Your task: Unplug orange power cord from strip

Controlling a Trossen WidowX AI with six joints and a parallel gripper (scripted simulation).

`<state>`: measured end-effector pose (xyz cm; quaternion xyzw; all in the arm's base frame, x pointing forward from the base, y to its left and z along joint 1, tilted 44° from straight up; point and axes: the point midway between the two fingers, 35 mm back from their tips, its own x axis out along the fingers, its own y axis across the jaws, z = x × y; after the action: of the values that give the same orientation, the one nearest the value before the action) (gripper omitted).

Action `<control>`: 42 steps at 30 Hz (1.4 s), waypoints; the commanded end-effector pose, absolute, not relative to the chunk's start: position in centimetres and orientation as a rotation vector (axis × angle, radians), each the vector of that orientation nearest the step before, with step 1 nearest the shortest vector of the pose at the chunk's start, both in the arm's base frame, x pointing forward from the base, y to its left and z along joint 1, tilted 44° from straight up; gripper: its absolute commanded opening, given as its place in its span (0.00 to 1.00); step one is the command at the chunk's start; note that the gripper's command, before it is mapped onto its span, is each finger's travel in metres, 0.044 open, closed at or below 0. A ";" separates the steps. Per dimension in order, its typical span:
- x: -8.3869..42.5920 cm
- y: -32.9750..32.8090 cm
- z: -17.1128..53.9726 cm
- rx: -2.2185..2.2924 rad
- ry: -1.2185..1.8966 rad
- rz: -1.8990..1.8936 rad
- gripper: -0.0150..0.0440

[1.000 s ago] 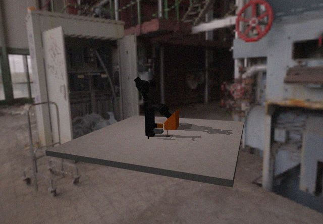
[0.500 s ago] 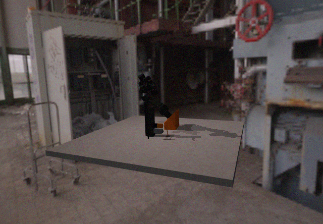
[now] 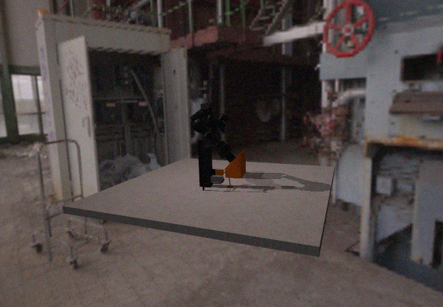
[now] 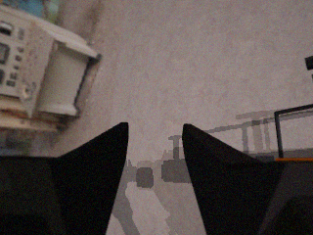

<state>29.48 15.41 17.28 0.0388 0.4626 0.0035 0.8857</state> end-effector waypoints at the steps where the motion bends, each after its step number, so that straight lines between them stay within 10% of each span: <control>1: 31.0 13.7 10.4 -0.708 1.149 0.158 0.53; 18: 28.1 4.4 0.6 -1.733 1.744 0.745 0.53; 42: 28.1 3.2 1.6 -1.742 1.751 0.755 0.53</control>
<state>28.12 3.59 1.29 -0.6476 0.6513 0.2807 0.2787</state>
